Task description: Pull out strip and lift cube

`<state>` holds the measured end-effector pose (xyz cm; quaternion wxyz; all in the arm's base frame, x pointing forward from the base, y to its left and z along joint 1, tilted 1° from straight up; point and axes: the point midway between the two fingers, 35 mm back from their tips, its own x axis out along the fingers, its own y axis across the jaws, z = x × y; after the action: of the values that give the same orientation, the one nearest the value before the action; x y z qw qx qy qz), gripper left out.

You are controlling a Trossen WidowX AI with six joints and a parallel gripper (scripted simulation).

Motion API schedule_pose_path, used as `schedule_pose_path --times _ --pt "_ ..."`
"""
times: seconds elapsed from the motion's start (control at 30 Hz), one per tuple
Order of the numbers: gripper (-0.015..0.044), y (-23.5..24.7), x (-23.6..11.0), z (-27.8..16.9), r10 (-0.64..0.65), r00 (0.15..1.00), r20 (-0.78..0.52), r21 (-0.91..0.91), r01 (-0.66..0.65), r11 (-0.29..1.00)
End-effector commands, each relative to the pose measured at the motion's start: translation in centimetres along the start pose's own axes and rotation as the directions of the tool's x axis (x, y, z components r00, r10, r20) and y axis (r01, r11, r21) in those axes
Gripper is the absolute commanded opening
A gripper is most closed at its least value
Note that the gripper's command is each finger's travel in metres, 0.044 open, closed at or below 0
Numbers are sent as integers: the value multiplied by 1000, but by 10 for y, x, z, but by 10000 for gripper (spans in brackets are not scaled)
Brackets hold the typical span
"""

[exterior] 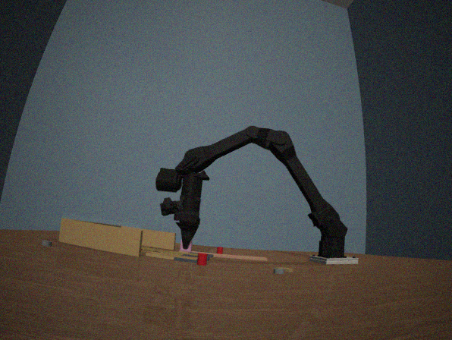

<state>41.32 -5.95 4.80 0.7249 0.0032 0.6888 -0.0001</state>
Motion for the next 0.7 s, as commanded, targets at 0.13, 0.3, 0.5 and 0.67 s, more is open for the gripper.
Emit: schedule_pose_path --times 0.13,0.3,0.5,0.67 --pt "98 0 0 0 0 1000 0 0 0 1000" --pt "0 1 -5 -5 0 1000 -1 0 0 1000" --pt "0 4 -22 -27 0 1000 -4 2 0 1000" --pt "0 6 -34 -45 0 1000 -7 3 0 1000"
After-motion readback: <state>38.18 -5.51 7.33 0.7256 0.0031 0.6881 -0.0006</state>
